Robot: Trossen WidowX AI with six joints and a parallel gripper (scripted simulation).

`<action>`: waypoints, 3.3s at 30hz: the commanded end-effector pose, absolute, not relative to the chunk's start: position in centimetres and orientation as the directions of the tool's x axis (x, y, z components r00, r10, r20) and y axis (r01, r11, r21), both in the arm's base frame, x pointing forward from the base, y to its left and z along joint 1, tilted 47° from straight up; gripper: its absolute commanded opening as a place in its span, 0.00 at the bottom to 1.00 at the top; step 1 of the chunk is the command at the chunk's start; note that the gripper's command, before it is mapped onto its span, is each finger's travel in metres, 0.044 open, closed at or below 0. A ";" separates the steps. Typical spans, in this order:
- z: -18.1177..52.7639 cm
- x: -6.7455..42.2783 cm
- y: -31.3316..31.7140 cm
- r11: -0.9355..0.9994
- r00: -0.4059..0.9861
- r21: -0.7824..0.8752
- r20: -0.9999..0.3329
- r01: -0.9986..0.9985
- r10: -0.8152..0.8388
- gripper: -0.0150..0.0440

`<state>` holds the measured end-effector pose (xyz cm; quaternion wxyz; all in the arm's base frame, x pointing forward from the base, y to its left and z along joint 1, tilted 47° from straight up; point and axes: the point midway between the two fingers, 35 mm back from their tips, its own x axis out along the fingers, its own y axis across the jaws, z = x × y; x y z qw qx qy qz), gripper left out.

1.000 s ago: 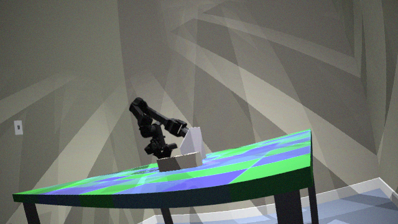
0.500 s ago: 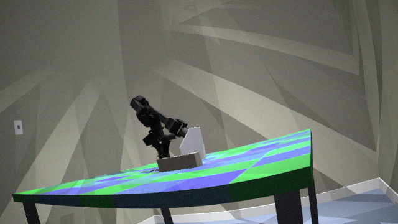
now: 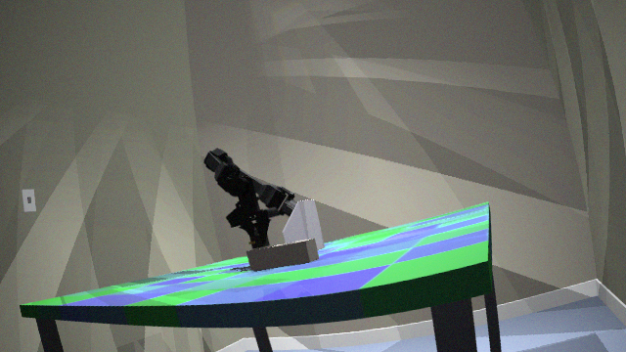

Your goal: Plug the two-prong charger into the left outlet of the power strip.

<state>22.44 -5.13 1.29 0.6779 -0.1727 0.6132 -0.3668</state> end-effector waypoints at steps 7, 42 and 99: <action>0.0 23.3 -4.1 0.679 -0.021 -0.682 -0.710 0.271 -0.704 0.25; -4.8 25.3 -0.5 0.696 -0.019 -0.688 -0.714 0.207 -0.700 0.25; -14.6 25.0 4.7 0.699 -0.018 -0.707 -0.705 0.107 -0.709 0.25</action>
